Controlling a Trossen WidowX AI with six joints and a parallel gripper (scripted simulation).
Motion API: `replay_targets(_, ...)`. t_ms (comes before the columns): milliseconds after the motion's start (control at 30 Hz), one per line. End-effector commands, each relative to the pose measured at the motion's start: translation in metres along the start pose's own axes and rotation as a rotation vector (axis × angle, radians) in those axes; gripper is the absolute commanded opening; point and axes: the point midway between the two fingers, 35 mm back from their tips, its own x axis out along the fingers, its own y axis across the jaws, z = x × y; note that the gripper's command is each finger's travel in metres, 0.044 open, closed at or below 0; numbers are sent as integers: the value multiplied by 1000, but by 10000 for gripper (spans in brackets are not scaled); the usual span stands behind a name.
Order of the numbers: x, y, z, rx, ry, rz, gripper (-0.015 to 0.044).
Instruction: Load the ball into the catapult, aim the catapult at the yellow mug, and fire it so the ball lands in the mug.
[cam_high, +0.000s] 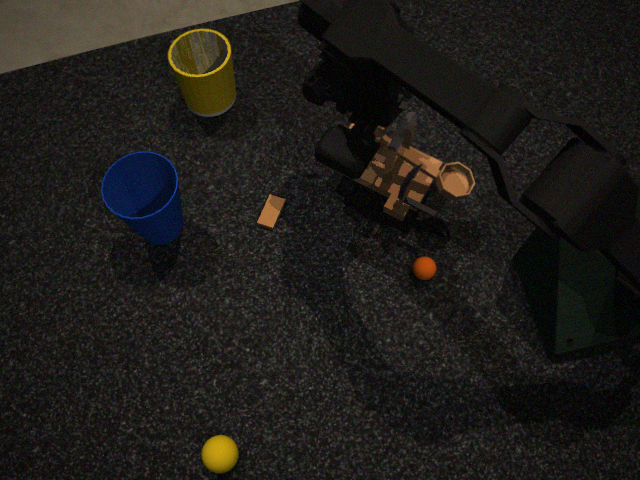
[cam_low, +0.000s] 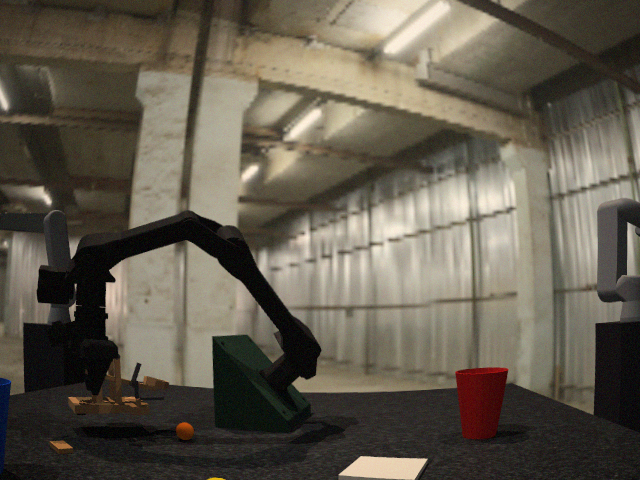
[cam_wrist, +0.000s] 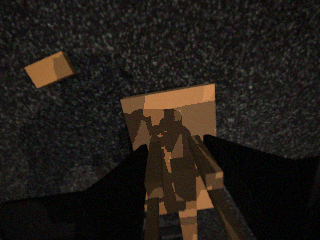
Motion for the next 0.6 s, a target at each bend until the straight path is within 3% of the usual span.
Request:
replay_targets(0, 7, 0, 0, 6, 2, 7, 0)
replay_targets(567, 35, 1, -1, 7, 2, 8, 0)
